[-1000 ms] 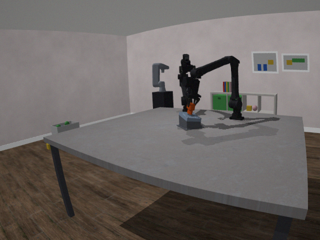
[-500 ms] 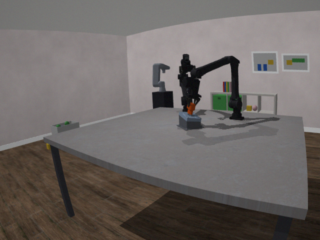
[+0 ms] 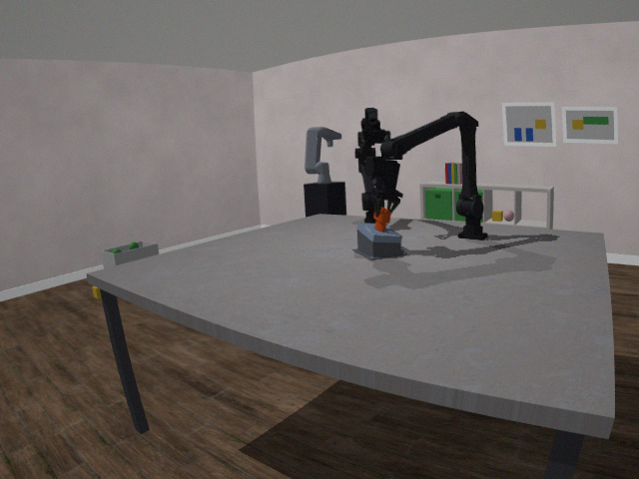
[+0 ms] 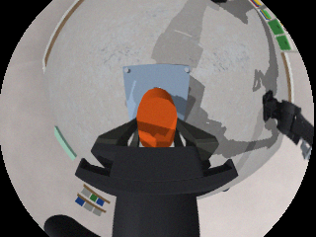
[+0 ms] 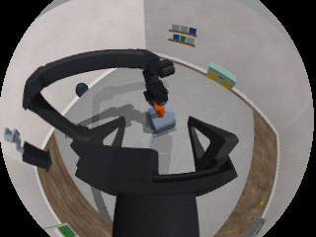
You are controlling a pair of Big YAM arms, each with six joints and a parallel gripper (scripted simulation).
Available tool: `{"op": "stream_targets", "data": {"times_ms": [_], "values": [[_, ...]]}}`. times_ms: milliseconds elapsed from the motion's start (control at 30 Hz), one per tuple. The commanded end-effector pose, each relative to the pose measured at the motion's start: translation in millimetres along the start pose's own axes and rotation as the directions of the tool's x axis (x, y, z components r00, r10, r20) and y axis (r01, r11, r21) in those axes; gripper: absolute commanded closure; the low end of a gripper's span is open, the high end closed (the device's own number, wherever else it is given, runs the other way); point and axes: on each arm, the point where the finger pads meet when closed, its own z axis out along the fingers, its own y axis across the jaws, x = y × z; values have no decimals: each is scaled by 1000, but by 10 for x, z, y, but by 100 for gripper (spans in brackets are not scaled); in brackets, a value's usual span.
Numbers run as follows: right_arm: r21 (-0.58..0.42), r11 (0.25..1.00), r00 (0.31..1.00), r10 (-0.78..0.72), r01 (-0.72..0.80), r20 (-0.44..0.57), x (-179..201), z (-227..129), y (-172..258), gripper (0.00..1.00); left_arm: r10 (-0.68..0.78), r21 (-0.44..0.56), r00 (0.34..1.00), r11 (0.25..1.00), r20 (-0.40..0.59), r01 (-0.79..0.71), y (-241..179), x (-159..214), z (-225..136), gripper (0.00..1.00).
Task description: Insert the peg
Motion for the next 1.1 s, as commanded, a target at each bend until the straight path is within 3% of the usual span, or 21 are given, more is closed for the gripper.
{"op": "stream_targets", "data": {"times_ms": [0, 133, 267, 400, 1067], "values": [[1, 1000, 1000, 4, -4, 16, -110, -39, -3, 0, -35, -27, 999, 999, -6, 35, 74, 79, -74, 60], [1, 1000, 1000, 4, -4, 16, -110, -39, -3, 0, -35, -30, 999, 999, -6, 34, 164, 100, -72, 60], [1, 1000, 1000, 4, -4, 16, -110, -39, -3, 0, -30, -3, 1000, 1000, -1, 30, -42, 26, 49, 60], [1, 1000, 1000, 4, -4, 16, -110, -39, -3, 0, -4, -39, 1000, 999, -7, 4, 138, 16, -120, 60], [1, 1000, 1000, 4, -4, 16, -110, -39, -3, 0, -9, 36, 1000, 999, 2, 9, -10, 17, 477, 60]]}}
